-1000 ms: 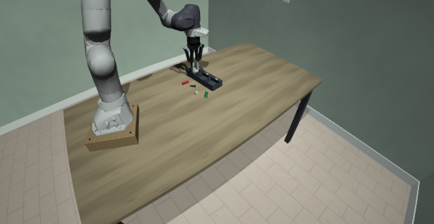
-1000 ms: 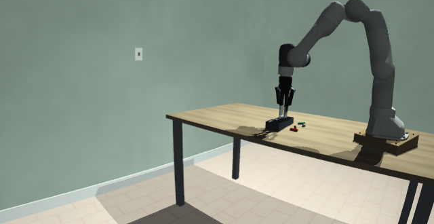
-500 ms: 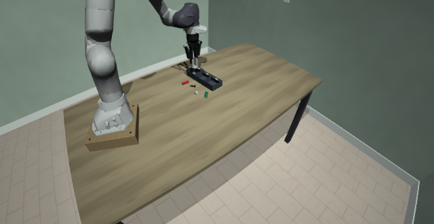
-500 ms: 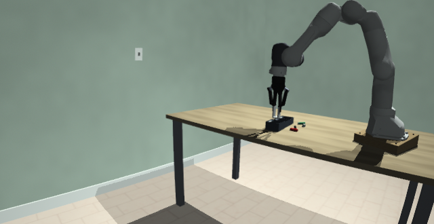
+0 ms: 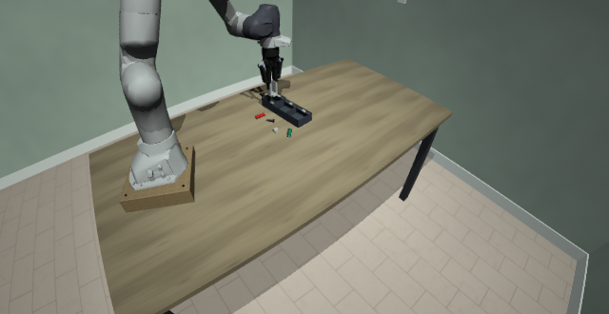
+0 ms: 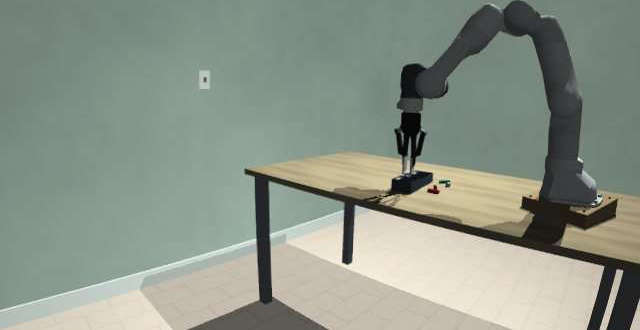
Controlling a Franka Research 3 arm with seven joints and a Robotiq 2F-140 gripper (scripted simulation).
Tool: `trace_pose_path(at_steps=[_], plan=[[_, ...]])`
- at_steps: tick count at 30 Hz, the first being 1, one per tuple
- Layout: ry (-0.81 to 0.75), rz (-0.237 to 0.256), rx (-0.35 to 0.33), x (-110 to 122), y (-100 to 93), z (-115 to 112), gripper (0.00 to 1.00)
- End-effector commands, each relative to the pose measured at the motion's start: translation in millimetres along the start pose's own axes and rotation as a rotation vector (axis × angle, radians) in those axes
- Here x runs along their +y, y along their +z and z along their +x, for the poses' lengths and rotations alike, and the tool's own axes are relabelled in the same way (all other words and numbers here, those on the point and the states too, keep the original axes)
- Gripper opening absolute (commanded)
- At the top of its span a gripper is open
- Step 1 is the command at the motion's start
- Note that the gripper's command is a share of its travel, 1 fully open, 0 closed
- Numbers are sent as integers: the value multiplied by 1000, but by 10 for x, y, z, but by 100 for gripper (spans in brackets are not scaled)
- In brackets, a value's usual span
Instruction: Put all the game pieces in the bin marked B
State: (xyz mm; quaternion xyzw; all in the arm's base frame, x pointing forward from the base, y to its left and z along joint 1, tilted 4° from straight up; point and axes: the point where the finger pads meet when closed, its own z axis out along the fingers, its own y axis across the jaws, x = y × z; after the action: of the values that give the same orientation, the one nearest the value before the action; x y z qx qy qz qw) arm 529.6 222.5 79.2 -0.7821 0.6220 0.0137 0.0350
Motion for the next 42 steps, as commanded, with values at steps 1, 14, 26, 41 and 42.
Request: trace_pose_path(at_steps=[1,14,26,41,42], plan=[[-12,-4,1,15,5,9,13],[-12,-4,1,15,185,10,13],[-12,-4,1,16,385,10,13],[-12,-4,1,-22,449,5,13],[-12,-4,1,-22,449,5,13]])
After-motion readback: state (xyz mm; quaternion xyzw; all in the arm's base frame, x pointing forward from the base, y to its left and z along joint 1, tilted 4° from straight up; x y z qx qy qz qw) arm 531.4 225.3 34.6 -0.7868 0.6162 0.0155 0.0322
